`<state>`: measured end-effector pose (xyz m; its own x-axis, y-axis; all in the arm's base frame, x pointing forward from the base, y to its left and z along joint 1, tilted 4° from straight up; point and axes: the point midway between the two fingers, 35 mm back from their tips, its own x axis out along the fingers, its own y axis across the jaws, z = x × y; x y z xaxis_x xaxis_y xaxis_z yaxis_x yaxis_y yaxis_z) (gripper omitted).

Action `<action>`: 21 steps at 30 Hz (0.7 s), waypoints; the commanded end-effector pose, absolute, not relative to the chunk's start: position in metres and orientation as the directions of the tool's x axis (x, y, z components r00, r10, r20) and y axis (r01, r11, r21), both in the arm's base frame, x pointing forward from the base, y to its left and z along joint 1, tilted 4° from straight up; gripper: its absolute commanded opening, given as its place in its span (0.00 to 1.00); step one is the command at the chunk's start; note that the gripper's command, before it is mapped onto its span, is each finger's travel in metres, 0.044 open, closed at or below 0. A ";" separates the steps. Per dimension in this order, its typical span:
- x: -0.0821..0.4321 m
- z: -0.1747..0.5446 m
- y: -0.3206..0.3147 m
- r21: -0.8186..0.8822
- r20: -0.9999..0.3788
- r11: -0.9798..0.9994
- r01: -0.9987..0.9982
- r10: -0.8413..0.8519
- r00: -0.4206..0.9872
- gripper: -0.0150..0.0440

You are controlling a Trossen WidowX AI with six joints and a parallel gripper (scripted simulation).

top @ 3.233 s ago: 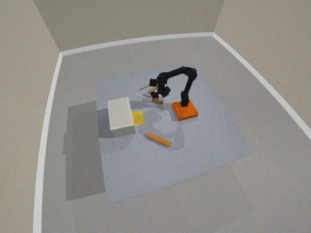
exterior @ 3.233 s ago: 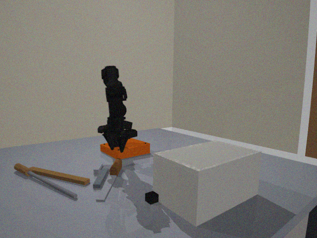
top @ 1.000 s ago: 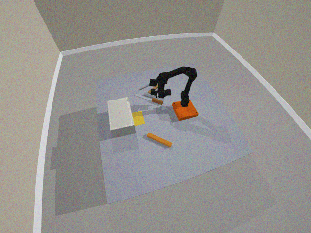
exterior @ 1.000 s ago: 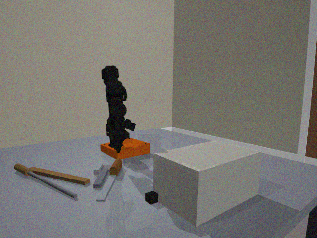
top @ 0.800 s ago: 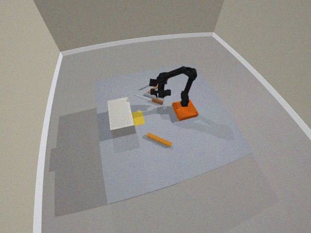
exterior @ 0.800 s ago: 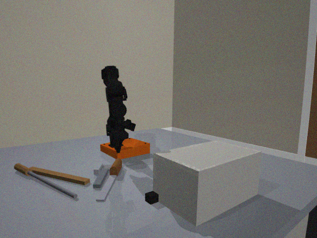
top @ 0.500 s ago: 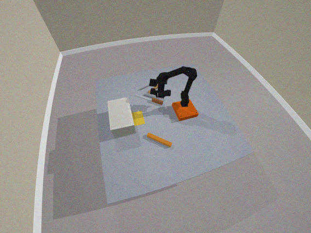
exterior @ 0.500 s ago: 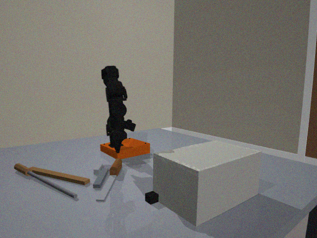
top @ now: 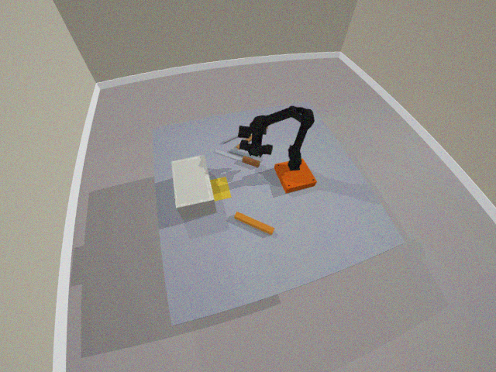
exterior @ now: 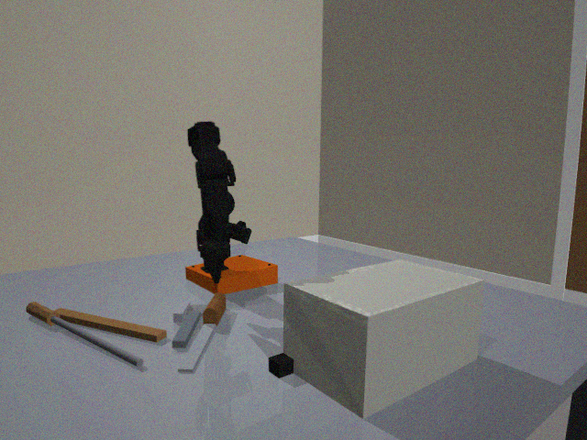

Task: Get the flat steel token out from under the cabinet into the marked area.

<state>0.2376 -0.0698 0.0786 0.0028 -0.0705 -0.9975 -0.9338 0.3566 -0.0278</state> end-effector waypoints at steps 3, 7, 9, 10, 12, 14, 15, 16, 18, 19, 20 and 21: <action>0.237 0.079 -0.070 -0.031 -0.997 0.405 -0.914 -0.073 0.002 0.71; 0.237 0.079 -0.070 -0.033 -0.997 0.434 -0.900 -0.073 0.002 0.71; 0.238 0.079 -0.070 -0.034 -0.997 0.448 -0.893 -0.073 0.002 0.71; 0.238 0.079 -0.070 -0.035 -0.997 0.455 -0.890 -0.073 0.002 0.71; 0.238 0.079 -0.070 -0.036 -0.997 0.469 -0.882 -0.073 0.002 0.71; 0.238 0.079 -0.070 -0.037 -0.997 0.483 -0.875 -0.073 0.002 0.71; 0.238 0.079 -0.070 -0.037 -0.997 0.490 -0.871 -0.073 0.002 0.71; 0.238 0.079 -0.070 -0.038 -0.997 0.497 -0.867 -0.073 0.002 0.71; 0.238 0.079 -0.070 -0.039 -0.997 0.510 -0.859 -0.073 0.002 0.71; 0.238 0.079 -0.070 -0.039 -0.997 0.517 -0.855 -0.073 0.002 0.71; 0.238 0.079 -0.070 -0.040 -0.997 0.524 -0.851 -0.073 0.002 0.71; 0.238 0.079 -0.070 -0.040 -0.997 0.530 -0.847 -0.073 0.002 0.71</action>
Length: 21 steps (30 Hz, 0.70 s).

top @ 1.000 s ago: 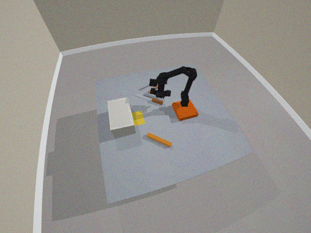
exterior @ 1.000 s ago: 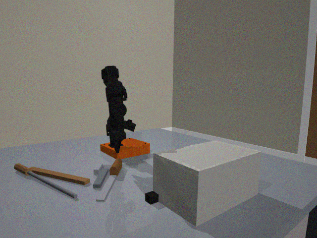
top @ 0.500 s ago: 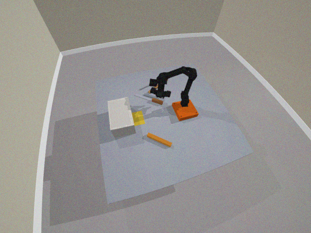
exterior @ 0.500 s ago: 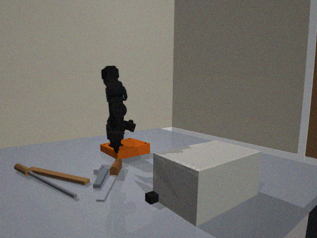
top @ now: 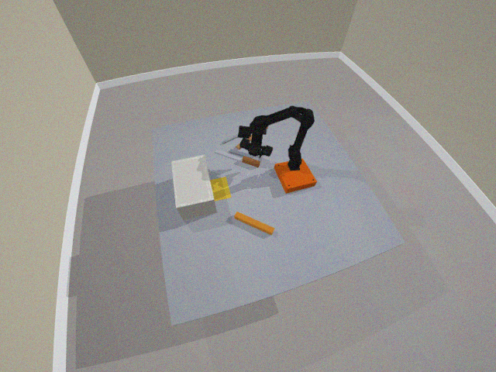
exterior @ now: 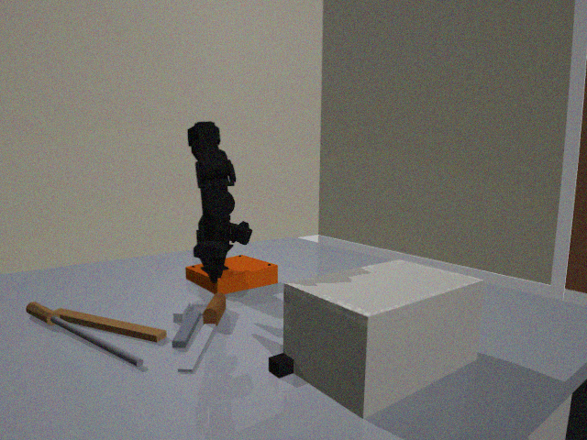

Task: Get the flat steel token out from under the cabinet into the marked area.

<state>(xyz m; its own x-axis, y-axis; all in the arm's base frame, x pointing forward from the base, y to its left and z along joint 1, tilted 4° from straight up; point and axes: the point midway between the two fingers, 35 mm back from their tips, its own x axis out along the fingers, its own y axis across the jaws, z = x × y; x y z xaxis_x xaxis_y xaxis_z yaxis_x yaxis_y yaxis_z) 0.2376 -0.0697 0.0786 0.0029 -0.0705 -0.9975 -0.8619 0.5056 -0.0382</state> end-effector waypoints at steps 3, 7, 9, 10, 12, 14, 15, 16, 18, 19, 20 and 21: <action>0.238 0.079 -0.070 -0.042 -0.997 0.550 -0.834 -0.073 0.002 0.71; 0.238 0.079 -0.070 -0.043 -0.997 0.576 -0.816 -0.073 0.002 0.71; 0.238 0.079 -0.070 -0.044 -0.997 0.589 -0.807 -0.073 0.002 0.71; 0.238 0.079 -0.070 -0.045 -0.997 0.595 -0.802 -0.073 0.002 0.71; 0.238 0.079 -0.070 -0.046 -0.997 0.608 -0.793 -0.073 0.002 0.71; 0.238 0.079 -0.070 -0.047 -0.997 0.620 -0.783 -0.073 0.002 0.71; 0.238 0.079 -0.070 -0.047 -0.997 0.627 -0.778 -0.073 0.002 0.71; 0.238 0.079 -0.070 -0.047 -0.997 0.633 -0.773 -0.073 0.002 0.71; 0.238 0.079 -0.070 -0.048 -0.997 0.645 -0.763 -0.073 0.002 0.71; 0.238 0.079 -0.070 -0.049 -0.997 0.651 -0.758 -0.073 0.002 0.71; 0.238 0.079 -0.070 -0.049 -0.997 0.657 -0.753 -0.073 0.002 0.71; 0.238 0.079 -0.070 -0.050 -0.997 0.663 -0.747 -0.073 0.002 0.71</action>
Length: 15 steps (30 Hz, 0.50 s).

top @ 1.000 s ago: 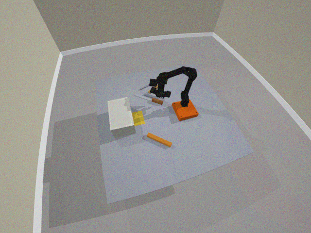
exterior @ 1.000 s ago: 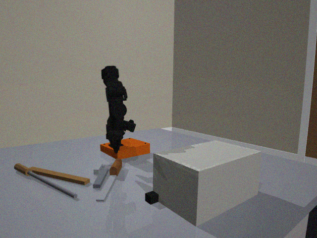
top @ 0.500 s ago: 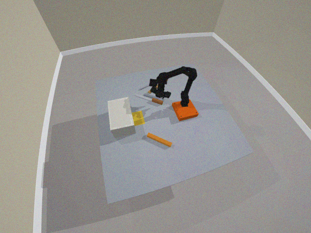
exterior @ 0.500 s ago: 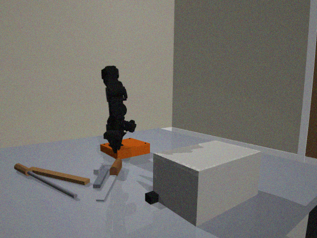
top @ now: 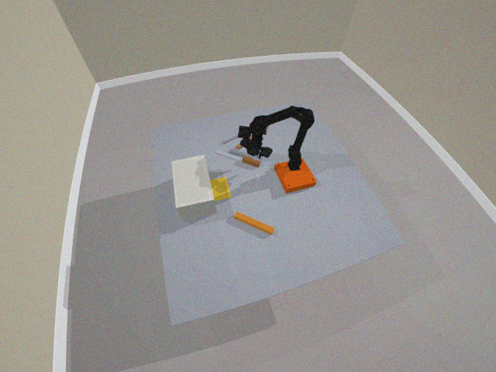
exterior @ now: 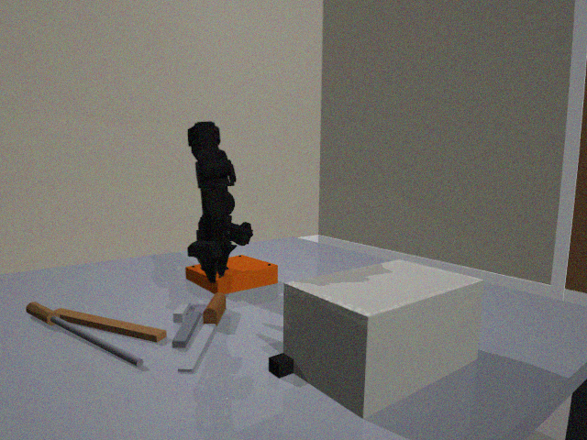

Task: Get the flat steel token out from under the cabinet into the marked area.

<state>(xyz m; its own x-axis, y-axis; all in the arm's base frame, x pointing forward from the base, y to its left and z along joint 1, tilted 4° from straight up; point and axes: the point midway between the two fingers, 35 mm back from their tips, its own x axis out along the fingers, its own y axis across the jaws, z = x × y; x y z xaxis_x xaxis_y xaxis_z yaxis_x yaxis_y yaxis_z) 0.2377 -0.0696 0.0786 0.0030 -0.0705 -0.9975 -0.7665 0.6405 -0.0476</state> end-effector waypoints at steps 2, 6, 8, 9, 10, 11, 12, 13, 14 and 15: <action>0.238 0.079 -0.070 -0.050 -0.997 0.674 -0.737 -0.073 0.002 0.71; 0.238 0.079 -0.070 -0.052 -0.997 0.697 -0.715 -0.073 0.002 0.71; 0.238 0.079 -0.070 -0.053 -0.997 0.708 -0.704 -0.073 0.002 0.71; 0.238 0.079 -0.070 -0.053 -0.997 0.714 -0.698 -0.073 0.002 0.71; 0.238 0.079 -0.070 -0.054 -0.997 0.719 -0.693 -0.073 0.002 0.71; 0.238 0.079 -0.070 -0.054 -0.997 0.725 -0.687 -0.073 0.002 0.71; 0.238 0.079 -0.070 -0.054 -0.997 0.730 -0.681 -0.073 0.002 0.71; 0.238 0.079 -0.070 -0.055 -0.997 0.736 -0.675 -0.073 0.002 0.71; 0.238 0.079 -0.070 -0.055 -0.997 0.741 -0.669 -0.073 0.002 0.71; 0.238 0.079 -0.070 -0.056 -0.997 0.746 -0.664 -0.073 0.002 0.71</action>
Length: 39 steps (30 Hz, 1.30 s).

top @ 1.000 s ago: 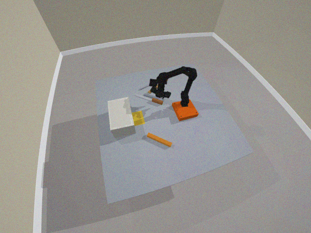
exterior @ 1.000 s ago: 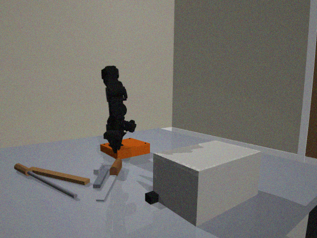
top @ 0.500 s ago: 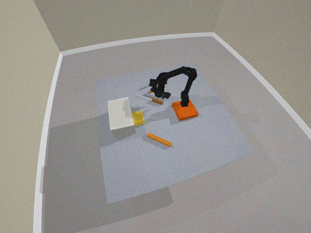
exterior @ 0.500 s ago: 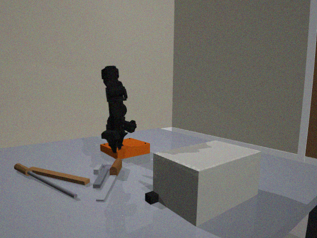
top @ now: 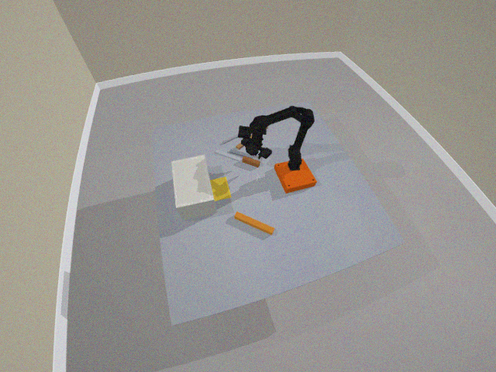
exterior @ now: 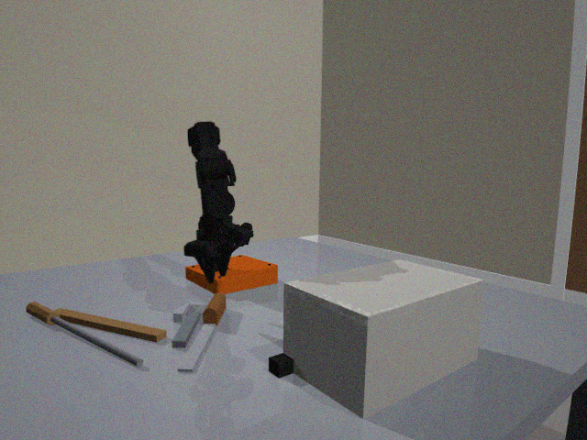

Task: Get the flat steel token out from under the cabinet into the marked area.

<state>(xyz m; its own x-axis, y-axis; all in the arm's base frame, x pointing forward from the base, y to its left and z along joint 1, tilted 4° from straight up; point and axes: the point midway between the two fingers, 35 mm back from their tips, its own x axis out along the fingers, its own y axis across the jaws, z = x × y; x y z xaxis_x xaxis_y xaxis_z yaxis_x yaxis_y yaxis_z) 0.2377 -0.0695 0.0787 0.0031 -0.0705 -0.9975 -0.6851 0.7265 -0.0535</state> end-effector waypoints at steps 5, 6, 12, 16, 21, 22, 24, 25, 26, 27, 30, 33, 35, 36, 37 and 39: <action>0.238 0.079 -0.070 -0.057 -0.997 0.772 -0.633 -0.073 0.002 0.71; 0.238 0.079 -0.070 -0.058 -0.997 0.777 -0.627 -0.073 0.002 0.71; 0.238 0.079 -0.070 -0.060 -0.997 0.805 -0.590 -0.073 0.002 0.71; 0.238 0.079 -0.070 -0.061 -0.997 0.824 -0.564 -0.073 0.002 0.71; 0.238 0.079 -0.070 -0.063 -0.997 0.845 -0.531 -0.073 0.002 0.71; 0.238 0.079 -0.070 -0.063 -0.997 0.849 -0.524 -0.073 0.002 0.71; 0.238 0.079 -0.070 -0.063 -0.997 0.857 -0.511 -0.073 0.002 0.71; 0.238 0.079 -0.070 -0.064 -0.997 0.861 -0.504 -0.073 0.002 0.71; 0.238 0.079 -0.070 -0.064 -0.997 0.865 -0.497 -0.073 0.002 0.71; 0.238 0.079 -0.070 -0.064 -0.997 0.869 -0.490 -0.073 0.002 0.71; 0.238 0.079 -0.070 -0.065 -0.997 0.881 -0.469 -0.073 0.002 0.71; 0.238 0.079 -0.070 -0.066 -0.997 0.891 -0.448 -0.073 0.002 0.71; 0.238 0.079 -0.070 -0.066 -0.997 0.898 -0.434 -0.073 0.002 0.71; 0.238 0.079 -0.070 -0.066 -0.997 0.902 -0.427 -0.073 0.002 0.71; 0.238 0.079 -0.070 -0.067 -0.997 0.905 -0.420 -0.073 0.002 0.71; 0.238 0.079 -0.069 -0.067 -0.997 0.912 -0.405 -0.073 0.002 0.71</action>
<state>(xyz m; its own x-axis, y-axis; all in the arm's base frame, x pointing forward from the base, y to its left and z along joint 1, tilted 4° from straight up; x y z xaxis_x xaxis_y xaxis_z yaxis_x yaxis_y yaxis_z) 0.2378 -0.0693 0.0787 0.0032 -0.0706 -0.9975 -0.4320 0.8995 -0.0650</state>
